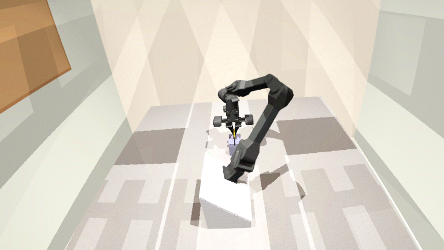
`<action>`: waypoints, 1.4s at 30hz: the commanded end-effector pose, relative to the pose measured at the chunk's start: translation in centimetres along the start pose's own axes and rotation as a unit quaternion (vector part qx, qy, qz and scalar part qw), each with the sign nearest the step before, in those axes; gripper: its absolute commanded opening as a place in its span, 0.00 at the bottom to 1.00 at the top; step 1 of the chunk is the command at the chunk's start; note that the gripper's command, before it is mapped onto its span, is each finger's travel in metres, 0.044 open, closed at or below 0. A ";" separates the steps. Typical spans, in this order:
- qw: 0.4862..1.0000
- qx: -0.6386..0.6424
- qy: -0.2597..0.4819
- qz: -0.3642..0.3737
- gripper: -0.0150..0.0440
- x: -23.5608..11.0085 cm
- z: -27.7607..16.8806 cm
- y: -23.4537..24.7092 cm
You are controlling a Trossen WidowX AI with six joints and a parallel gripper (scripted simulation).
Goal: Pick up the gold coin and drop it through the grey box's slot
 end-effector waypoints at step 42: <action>1.000 -0.001 0.000 0.000 0.88 -1.4 0.0 0.1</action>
Point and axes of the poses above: the point midway between the two fingers, 35 mm back from their tips, its own x axis out along the fingers, its own y axis across the jaws, z = x × y, the point moved 4 cm from there along -x, back along the fingers, and after that the axes turned 2 degrees about -x, right-handed, at the moved point
